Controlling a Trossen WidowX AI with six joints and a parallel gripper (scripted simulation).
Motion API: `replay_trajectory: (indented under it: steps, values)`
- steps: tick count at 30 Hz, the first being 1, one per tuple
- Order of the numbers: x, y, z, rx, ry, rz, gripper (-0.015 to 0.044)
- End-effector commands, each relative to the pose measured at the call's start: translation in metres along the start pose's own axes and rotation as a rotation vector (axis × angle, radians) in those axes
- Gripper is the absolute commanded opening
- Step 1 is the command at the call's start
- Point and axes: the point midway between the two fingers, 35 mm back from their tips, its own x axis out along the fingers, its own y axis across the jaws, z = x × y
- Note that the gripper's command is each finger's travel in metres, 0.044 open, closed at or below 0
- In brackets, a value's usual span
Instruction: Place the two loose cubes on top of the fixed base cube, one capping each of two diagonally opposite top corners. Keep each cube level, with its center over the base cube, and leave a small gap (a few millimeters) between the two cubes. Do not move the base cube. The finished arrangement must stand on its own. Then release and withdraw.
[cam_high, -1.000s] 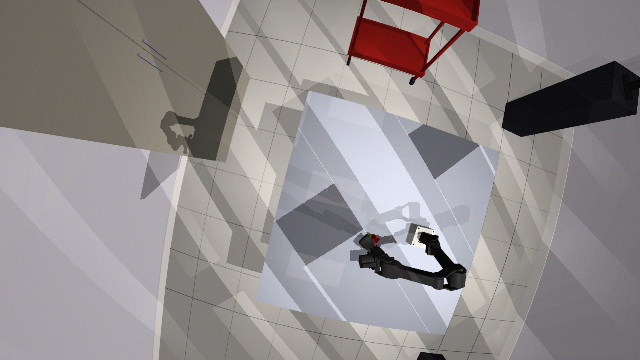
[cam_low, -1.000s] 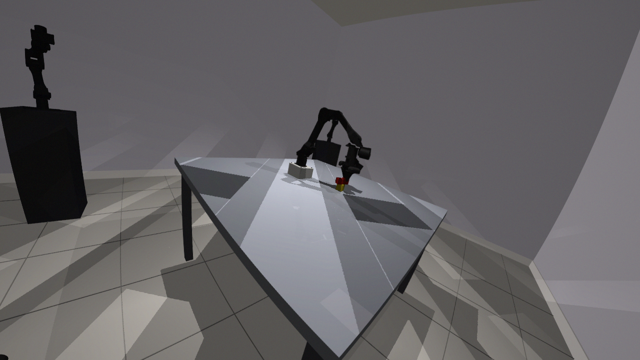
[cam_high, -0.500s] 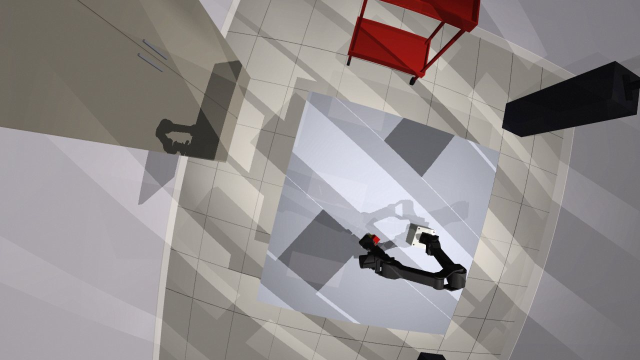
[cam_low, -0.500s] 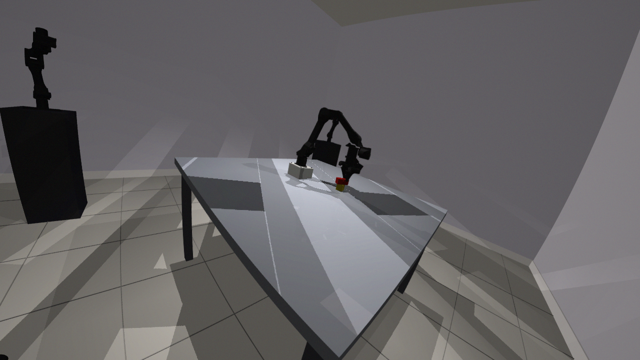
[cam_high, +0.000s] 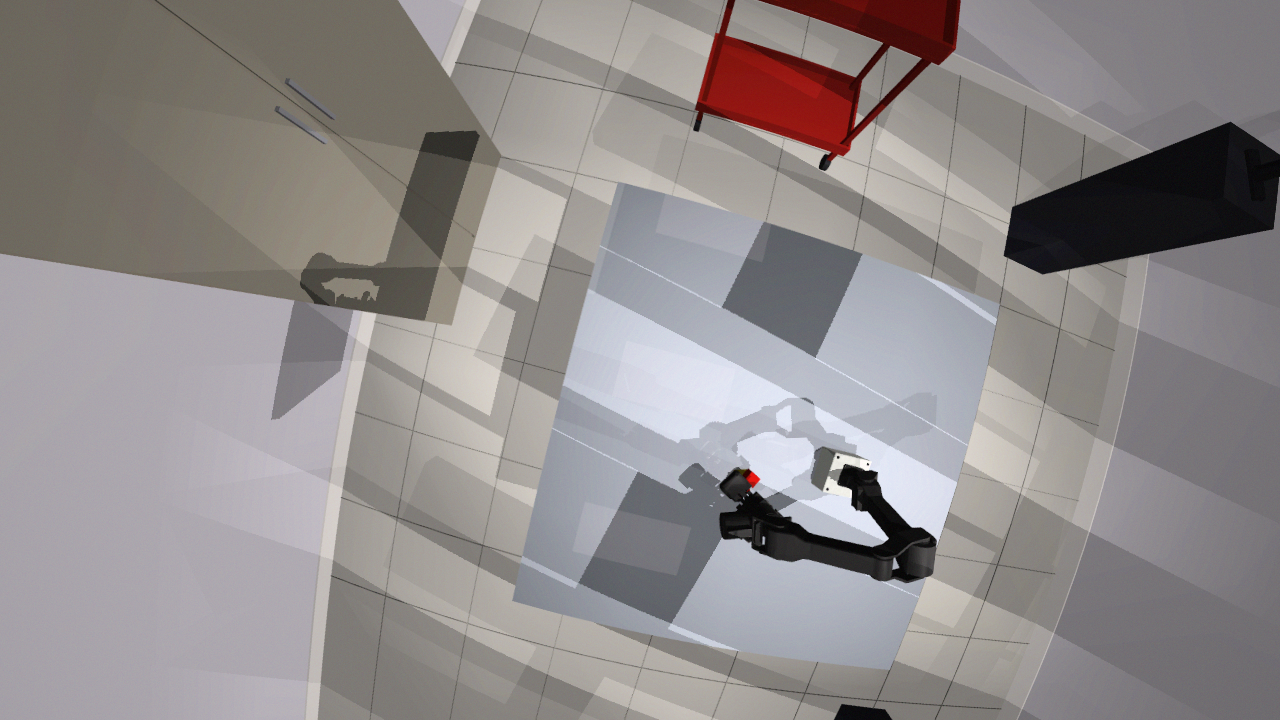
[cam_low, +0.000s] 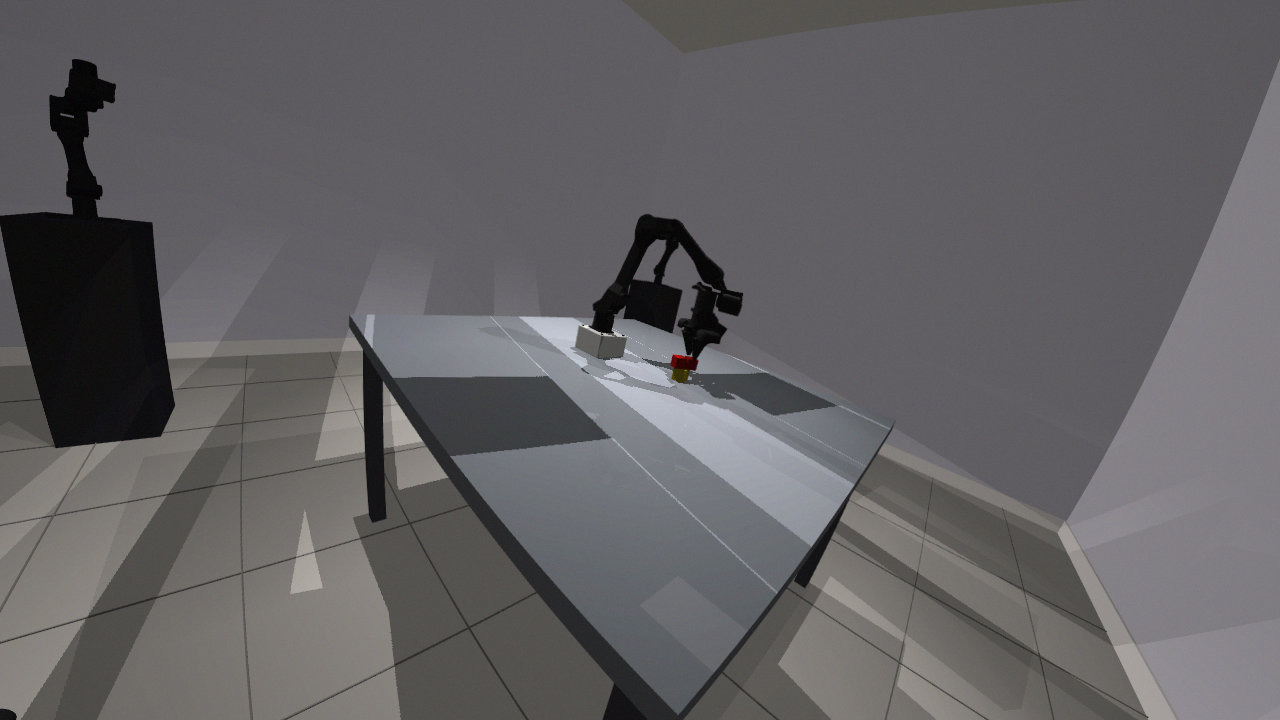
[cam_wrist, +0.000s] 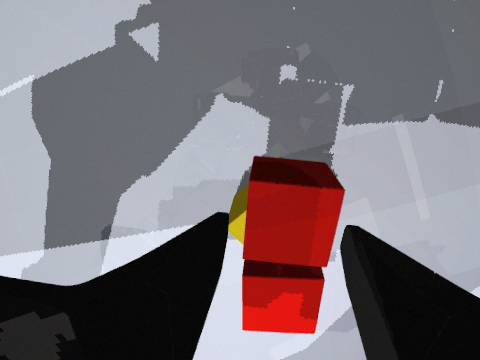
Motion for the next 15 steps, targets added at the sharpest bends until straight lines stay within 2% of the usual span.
replay_trajectory:
  steps: [1,15]
  values:
    - [-0.008,-0.001,0.001,-0.002,-0.005,-0.004,0.0205]
    - [-0.028,-0.001,0.002,-0.002,-0.005,-0.004,0.0205]
